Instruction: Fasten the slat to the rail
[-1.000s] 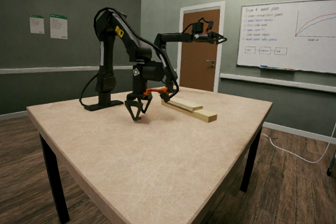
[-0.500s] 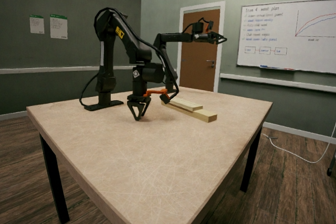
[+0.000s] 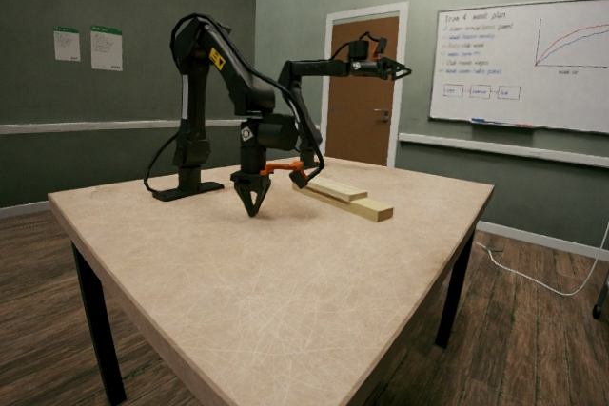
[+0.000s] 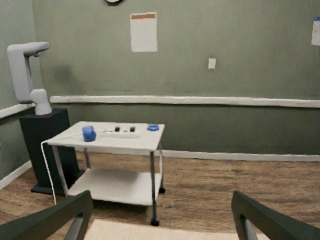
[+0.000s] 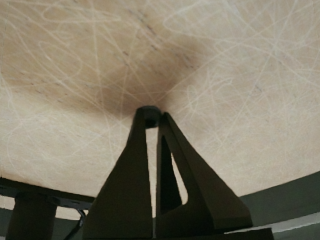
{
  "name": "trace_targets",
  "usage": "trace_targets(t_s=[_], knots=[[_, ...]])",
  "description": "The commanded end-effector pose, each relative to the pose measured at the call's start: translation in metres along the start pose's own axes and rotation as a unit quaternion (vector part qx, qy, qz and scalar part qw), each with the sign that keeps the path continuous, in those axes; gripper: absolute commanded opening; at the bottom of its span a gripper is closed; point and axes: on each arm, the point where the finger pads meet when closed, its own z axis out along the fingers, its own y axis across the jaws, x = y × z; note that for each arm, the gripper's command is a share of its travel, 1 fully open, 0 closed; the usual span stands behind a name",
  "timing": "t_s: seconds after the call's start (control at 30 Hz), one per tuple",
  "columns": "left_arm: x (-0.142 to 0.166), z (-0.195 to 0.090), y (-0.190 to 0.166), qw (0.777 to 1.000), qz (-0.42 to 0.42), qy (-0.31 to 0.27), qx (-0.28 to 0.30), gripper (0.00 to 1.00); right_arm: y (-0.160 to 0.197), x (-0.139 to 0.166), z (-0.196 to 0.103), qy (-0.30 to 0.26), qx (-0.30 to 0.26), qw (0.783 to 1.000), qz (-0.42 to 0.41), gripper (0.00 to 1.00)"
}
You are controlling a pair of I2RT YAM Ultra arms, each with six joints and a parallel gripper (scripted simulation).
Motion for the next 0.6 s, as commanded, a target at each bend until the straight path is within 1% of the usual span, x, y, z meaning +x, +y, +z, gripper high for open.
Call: trace_targets(t_s=[0.0,0.57], knots=[[-0.0120,-0.0043,0.0013,1.000,0.001,-0.019,0.001,1.00,-0.0010,-0.0021,-0.0025,-0.005,0.002,1.000,0.000,0.13],[-0.0120,-0.0043,0.0013,1.000,0.001,-0.019,0.001,1.00,-0.0010,-0.0021,-0.0025,-0.005,0.002,1.000,0.000,0.12]])
